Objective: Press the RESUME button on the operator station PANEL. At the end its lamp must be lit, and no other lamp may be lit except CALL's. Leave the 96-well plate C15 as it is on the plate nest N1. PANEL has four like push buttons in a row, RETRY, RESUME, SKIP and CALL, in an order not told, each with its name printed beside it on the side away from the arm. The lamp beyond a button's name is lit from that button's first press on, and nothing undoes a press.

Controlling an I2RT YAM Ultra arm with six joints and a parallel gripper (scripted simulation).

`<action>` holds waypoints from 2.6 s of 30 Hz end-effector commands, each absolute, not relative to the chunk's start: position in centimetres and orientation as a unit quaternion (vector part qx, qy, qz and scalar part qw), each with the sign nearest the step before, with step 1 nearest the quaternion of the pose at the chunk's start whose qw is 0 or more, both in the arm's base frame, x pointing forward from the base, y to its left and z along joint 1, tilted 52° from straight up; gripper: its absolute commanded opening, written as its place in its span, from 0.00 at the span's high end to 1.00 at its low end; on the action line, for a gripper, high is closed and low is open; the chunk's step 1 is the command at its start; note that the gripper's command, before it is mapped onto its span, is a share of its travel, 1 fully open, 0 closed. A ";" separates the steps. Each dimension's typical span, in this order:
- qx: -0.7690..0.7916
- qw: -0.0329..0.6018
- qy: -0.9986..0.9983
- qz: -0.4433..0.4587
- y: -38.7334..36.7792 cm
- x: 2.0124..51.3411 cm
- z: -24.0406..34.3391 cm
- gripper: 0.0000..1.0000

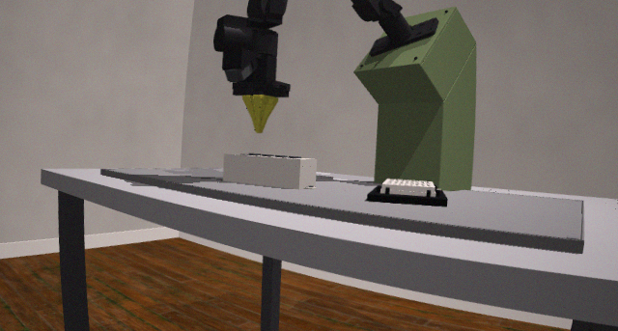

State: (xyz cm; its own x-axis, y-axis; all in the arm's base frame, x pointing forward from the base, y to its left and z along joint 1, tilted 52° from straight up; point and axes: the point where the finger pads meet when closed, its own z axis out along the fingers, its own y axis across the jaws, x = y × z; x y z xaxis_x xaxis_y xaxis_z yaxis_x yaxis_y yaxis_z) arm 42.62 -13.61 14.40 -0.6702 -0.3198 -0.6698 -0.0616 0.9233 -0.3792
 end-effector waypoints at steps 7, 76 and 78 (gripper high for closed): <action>-0.106 0.413 0.888 -0.169 -13.9 44.3 15.3 1.00; -0.105 0.425 0.882 -0.177 -14.5 46.3 15.1 1.00; -0.105 0.423 0.883 -0.176 -14.5 46.4 14.8 1.00</action>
